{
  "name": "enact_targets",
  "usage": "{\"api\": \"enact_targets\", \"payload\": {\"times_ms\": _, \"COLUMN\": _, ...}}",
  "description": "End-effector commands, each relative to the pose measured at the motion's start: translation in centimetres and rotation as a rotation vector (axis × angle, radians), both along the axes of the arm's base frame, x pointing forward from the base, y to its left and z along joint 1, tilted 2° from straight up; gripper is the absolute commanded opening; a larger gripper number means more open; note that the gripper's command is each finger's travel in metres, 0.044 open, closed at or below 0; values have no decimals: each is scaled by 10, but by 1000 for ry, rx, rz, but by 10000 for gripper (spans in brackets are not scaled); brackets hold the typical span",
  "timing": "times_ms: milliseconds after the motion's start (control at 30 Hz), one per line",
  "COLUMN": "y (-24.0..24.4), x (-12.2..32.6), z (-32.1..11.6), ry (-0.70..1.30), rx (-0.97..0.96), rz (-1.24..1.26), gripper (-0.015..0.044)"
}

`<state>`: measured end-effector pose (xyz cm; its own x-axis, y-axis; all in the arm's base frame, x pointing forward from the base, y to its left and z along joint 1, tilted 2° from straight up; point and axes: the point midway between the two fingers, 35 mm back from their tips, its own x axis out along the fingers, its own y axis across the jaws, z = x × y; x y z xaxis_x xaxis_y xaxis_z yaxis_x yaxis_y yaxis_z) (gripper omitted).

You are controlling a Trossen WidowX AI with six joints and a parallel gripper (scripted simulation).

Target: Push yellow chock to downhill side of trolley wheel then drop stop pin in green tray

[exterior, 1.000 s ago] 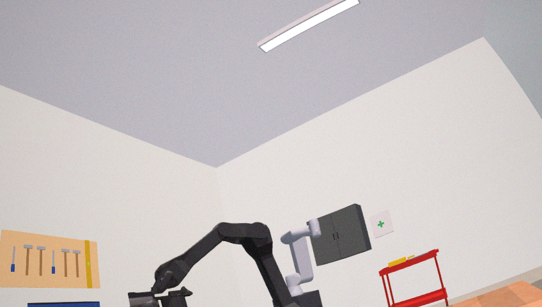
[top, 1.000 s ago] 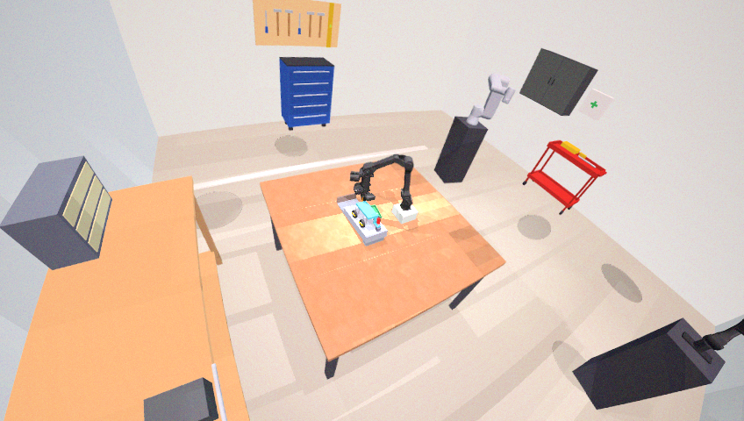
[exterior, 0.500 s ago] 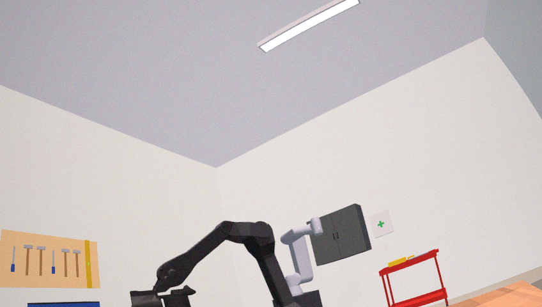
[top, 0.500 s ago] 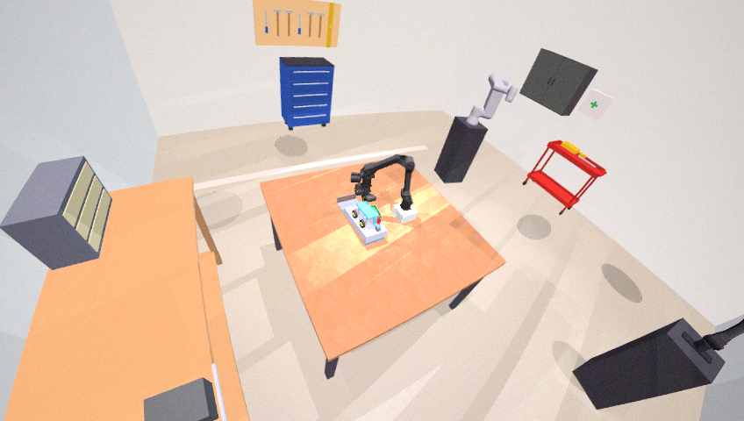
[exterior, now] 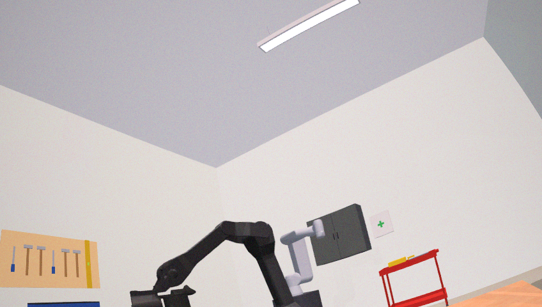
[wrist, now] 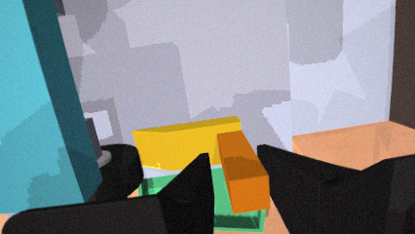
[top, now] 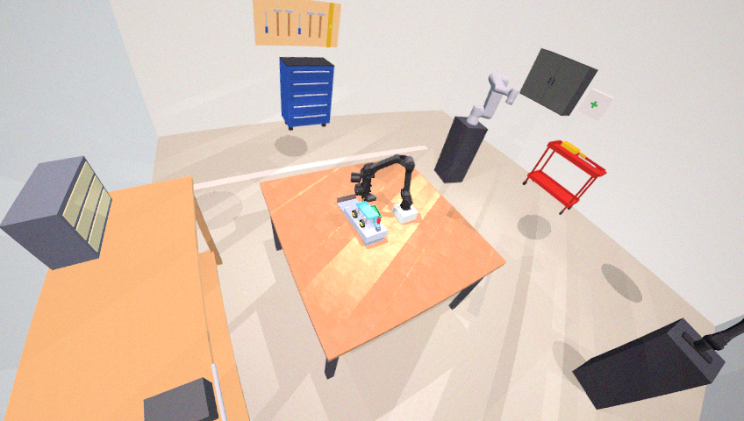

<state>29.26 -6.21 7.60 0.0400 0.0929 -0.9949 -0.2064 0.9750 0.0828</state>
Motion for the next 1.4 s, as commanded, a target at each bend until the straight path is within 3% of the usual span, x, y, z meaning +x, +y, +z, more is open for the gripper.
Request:
{"api": "enact_targets", "payload": {"times_ms": 0, "y": 0, "x": 0, "z": 0, "ry": 0, "rx": 0, "rz": 1, "gripper": 190}}
{"api": "enact_targets", "payload": {"times_ms": 667, "y": -6, "x": -2, "z": 60, "ry": 3, "rx": 6, "rz": 1, "gripper": 190}}
{"api": "enact_targets", "payload": {"times_ms": 800, "y": -6, "x": -1, "z": 52, "ry": 1, "rx": 2, "rz": -3, "gripper": 295}}
{"api": "enact_targets", "payload": {"times_ms": 933, "y": 10, "x": 9, "z": 66, "ry": -67, "rx": -6, "rz": 87, "gripper": 190}}
{"api": "enact_targets", "payload": {"times_ms": 1367, "y": 59, "x": 16, "z": 76, "ry": -35, "rx": 71, "rz": -262, "gripper": 190}}
